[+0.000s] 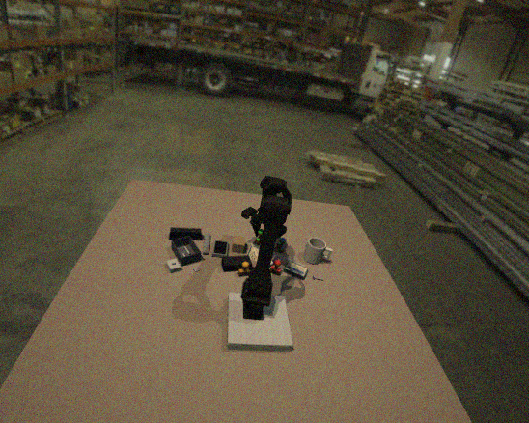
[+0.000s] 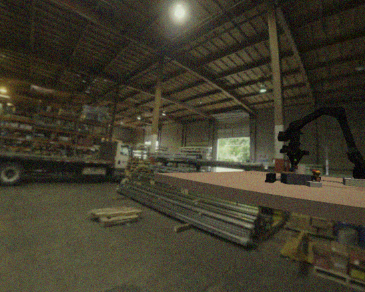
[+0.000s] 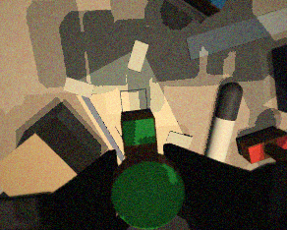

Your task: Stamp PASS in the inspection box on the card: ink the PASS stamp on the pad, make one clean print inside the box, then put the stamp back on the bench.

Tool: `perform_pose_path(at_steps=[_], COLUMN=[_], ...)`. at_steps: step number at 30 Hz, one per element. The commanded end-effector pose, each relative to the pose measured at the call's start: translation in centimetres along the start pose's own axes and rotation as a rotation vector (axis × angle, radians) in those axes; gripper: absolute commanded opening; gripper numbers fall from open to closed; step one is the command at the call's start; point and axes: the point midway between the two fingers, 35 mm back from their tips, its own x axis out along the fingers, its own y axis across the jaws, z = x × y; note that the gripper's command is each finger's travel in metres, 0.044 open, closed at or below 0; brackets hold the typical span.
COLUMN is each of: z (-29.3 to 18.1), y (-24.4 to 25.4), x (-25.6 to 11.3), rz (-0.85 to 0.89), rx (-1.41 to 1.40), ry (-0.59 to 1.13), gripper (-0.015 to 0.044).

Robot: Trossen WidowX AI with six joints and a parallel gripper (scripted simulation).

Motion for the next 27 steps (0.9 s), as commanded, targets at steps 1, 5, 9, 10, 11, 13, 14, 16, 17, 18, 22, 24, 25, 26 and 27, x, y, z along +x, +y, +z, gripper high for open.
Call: perform_pose_path(at_steps=[1,5,9,10,11,13,14,16,17,18,22,24,25,26,27], z=[0.0,0.0,0.0,0.0,0.0,0.0,0.0,0.0,0.0,0.0,0.0,0.0,0.0,0.0,0.0], y=[0.0,0.0,0.0,0.0,0.0,0.0,0.0,0.0,0.0,0.0,0.0,0.0,0.0,0.0,0.0], x=[0.4,0.6,0.9,1.0,1.0,1.2,1.2,1.4,1.4,1.5,1.8,1.9,2.0,2.0,2.1], rz=[-0.001,-0.001,-0.001,-0.001,-0.001,-0.001,-0.001,-0.001,-0.001,-0.001,-0.001,0.0,0.0,0.0,0.0], rx=[0.007,0.007,0.007,0.007,0.007,0.007,0.007,0.007,0.007,0.007,0.007,0.007,0.007,0.007,0.007], ry=[0.002,0.001,0.001,0.001,0.0,0.0,0.0,0.0,0.0,-0.001,-0.001,-0.001,-0.002,-0.002,-0.002], gripper=[0.0,0.0,0.0,0.0,0.0,0.0,0.0,0.0,0.0,0.0,0.0,0.0,0.0,0.0,0.0])
